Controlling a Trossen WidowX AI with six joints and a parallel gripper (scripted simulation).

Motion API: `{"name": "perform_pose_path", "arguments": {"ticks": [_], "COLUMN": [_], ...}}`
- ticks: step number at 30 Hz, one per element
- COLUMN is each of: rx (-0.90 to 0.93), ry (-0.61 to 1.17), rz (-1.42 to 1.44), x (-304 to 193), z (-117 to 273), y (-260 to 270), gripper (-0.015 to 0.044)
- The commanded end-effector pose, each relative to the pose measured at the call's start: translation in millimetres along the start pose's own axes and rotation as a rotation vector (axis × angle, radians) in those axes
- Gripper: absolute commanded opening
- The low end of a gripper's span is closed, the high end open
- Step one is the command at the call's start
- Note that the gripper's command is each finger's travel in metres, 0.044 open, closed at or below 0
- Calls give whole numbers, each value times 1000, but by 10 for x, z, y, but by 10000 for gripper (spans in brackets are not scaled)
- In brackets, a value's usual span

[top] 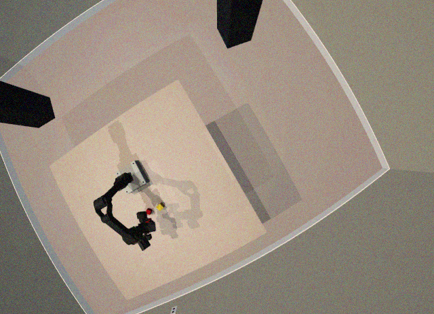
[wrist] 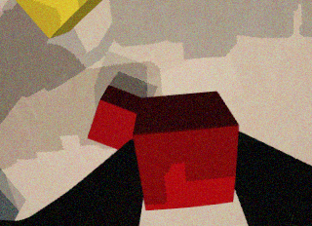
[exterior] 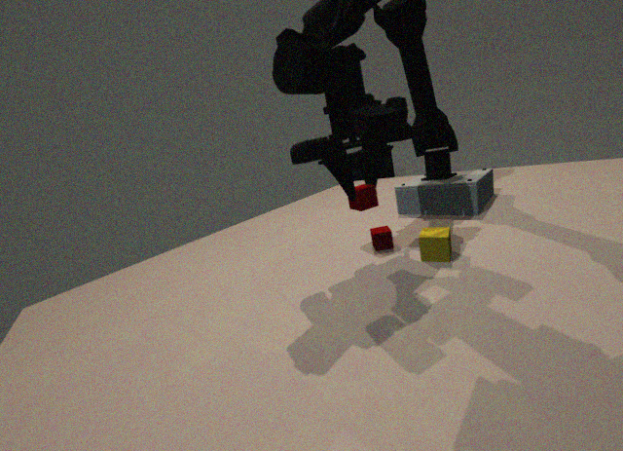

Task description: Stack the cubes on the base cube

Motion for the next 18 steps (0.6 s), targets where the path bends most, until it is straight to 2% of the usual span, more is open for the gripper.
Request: {"name": "perform_pose_path", "arguments": {"ticks": [1,18], "rx": [1,4], "ry": [-7,-11], "rz": [-20,-92], "x": [113,599], "z": [-23,-120], "y": [43,287], "gripper": [105,105]}}
Point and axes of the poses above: the point midway between the two fingers, 35 mm back from their tips, its own z axis back along the fingers, its own y axis across the jaws, x = y × z, the point moved 3 cm from there along z, back along the fingers, and after that the axes turned 5 degrees about z, right-handed, at the moved point
